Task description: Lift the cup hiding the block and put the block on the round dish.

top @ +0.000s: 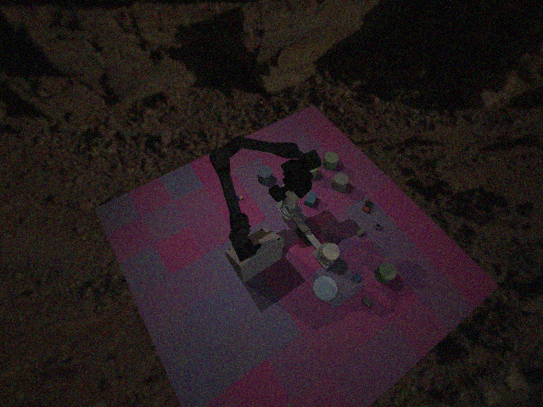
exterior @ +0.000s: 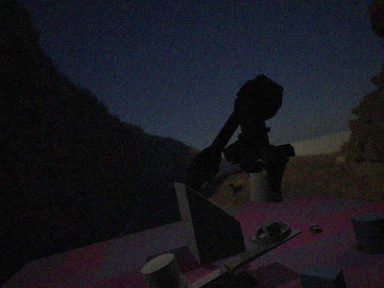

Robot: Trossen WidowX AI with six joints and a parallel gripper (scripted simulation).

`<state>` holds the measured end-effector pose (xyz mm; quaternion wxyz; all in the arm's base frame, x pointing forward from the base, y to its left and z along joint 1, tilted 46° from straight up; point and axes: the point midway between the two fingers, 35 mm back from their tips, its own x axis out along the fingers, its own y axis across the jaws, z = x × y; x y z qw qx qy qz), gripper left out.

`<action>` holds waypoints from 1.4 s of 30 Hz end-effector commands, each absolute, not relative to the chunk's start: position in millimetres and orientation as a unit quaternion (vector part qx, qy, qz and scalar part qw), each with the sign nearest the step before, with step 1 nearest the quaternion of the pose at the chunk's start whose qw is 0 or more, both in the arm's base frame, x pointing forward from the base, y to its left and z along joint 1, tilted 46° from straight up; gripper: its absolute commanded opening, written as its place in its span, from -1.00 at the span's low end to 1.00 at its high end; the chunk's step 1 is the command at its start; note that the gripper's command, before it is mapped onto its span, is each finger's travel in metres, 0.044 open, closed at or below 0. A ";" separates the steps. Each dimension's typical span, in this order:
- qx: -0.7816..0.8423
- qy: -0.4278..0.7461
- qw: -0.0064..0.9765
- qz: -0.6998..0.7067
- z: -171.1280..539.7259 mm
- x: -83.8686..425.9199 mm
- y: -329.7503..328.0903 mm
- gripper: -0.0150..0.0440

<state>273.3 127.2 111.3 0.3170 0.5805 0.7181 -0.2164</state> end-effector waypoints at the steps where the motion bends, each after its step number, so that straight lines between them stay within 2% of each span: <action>1: 0.581 0.718 0.317 -0.217 111.0 273.7 127.2 -0.49; 15: 0.579 0.717 0.320 -0.219 111.3 269.9 136.0 -0.49; 36: 0.584 0.717 0.317 -0.212 125.3 187.2 247.9 -0.49; 42: 0.585 0.719 0.312 -0.209 126.4 179.5 254.9 -0.49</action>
